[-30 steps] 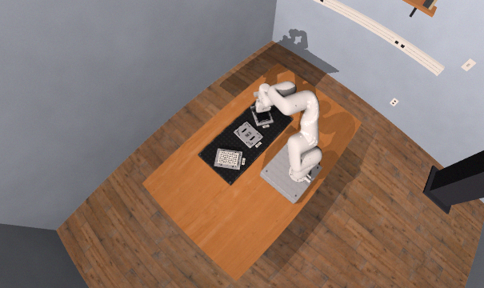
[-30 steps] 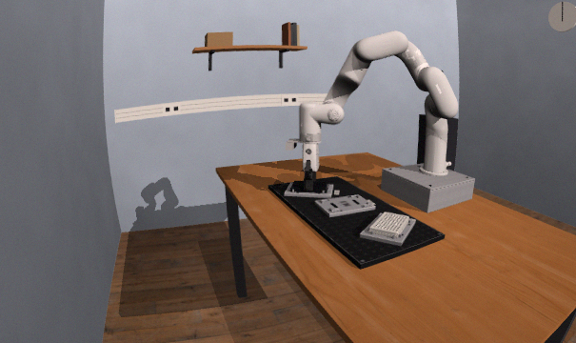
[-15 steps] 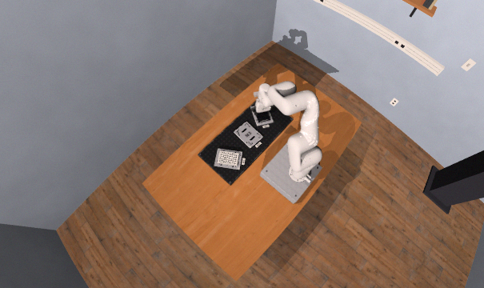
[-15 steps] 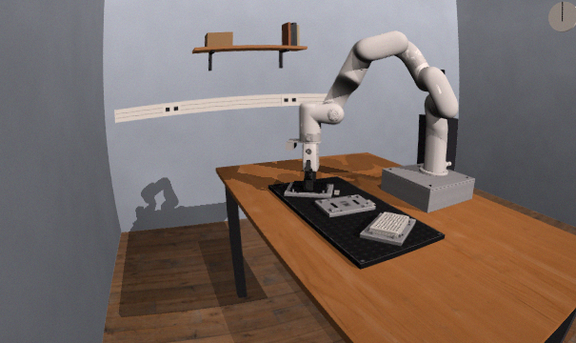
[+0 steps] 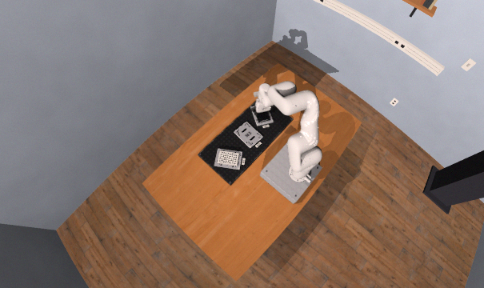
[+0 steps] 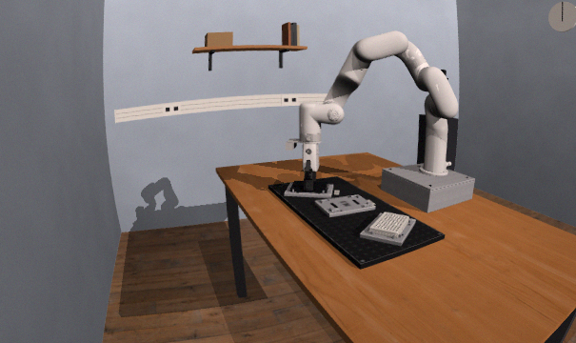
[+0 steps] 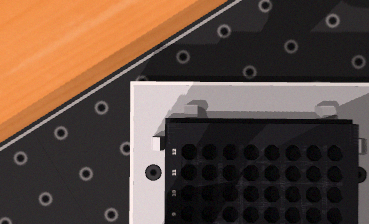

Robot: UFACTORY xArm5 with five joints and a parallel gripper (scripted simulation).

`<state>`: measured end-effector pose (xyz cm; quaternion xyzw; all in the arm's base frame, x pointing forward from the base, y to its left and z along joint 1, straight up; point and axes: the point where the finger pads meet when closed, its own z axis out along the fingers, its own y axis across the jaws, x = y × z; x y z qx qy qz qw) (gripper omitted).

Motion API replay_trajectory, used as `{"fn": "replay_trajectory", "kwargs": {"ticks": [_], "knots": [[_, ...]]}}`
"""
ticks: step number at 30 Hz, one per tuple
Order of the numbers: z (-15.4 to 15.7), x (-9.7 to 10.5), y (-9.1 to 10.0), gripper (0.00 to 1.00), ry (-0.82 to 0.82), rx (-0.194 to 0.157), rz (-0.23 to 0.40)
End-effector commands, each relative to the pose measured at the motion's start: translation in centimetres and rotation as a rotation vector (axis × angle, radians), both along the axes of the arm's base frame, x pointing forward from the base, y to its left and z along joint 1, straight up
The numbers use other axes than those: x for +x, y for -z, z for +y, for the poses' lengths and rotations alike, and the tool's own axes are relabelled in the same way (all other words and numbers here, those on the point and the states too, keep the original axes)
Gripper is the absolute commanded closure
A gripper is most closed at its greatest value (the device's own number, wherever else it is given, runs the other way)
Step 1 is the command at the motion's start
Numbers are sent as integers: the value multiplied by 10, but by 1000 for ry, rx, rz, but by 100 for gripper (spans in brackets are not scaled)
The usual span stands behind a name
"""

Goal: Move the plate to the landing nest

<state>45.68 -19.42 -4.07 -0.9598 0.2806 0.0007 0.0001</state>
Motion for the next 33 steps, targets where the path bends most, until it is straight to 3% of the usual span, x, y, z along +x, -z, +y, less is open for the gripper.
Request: {"fn": "replay_trajectory", "kwargs": {"ticks": [1,33], "knots": [[-1,1,-1,100,0,-6,-1],[0,1,-19,100,0,-6,-1]]}}
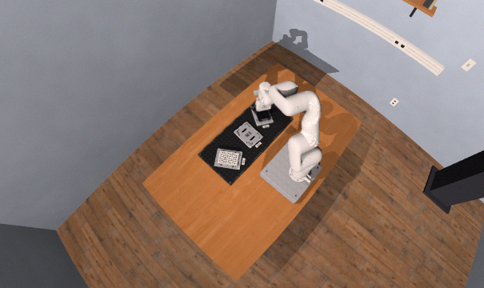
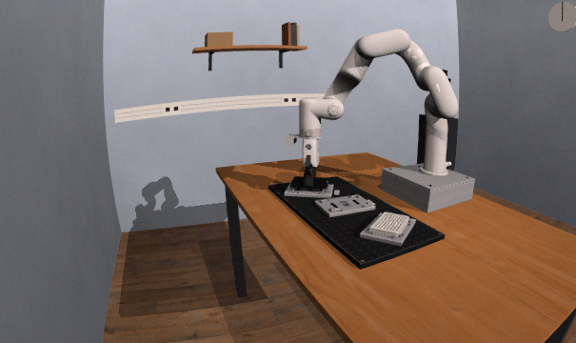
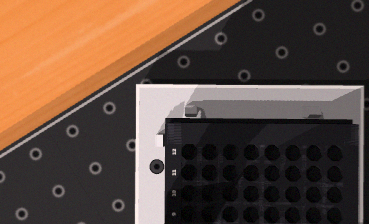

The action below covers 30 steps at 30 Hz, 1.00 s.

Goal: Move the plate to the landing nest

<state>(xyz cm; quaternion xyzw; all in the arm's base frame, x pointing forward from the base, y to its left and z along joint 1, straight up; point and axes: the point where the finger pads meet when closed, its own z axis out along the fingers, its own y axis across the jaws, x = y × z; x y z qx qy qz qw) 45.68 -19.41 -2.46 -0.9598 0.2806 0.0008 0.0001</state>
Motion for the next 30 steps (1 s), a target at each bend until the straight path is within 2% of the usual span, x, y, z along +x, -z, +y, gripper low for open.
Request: {"fn": "replay_trajectory", "kwargs": {"ticks": [1,11,30], "knots": [[-1,1,-4,100,0,-6,-1],[-1,1,-5,100,0,-6,-1],[0,1,-34,100,0,-6,-1]]}}
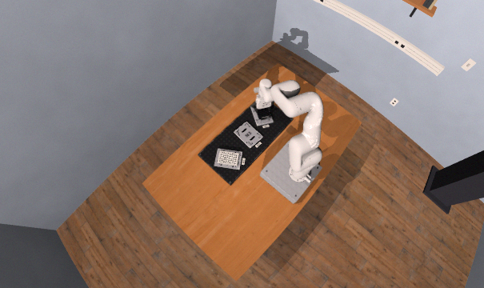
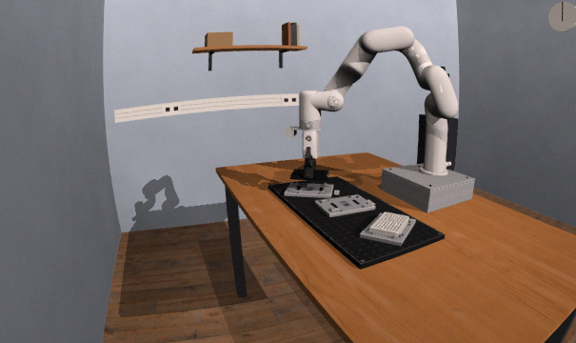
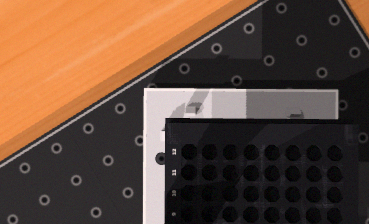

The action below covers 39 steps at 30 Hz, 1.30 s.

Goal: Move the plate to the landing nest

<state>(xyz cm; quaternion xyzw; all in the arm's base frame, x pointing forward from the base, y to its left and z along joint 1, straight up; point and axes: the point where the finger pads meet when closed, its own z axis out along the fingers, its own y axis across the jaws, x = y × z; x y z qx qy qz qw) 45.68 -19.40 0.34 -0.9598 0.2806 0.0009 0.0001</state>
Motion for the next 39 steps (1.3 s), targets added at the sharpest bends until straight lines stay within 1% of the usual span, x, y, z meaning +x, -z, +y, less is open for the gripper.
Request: {"fn": "replay_trajectory", "kwargs": {"ticks": [1,29,31,36,39], "knots": [[-1,1,-7,100,0,-6,-2],[0,1,-51,100,0,-6,-2],[0,1,-51,100,0,-6,-2],[0,1,-58,100,0,-6,-2],[0,1,-58,100,0,-6,-2]]}}
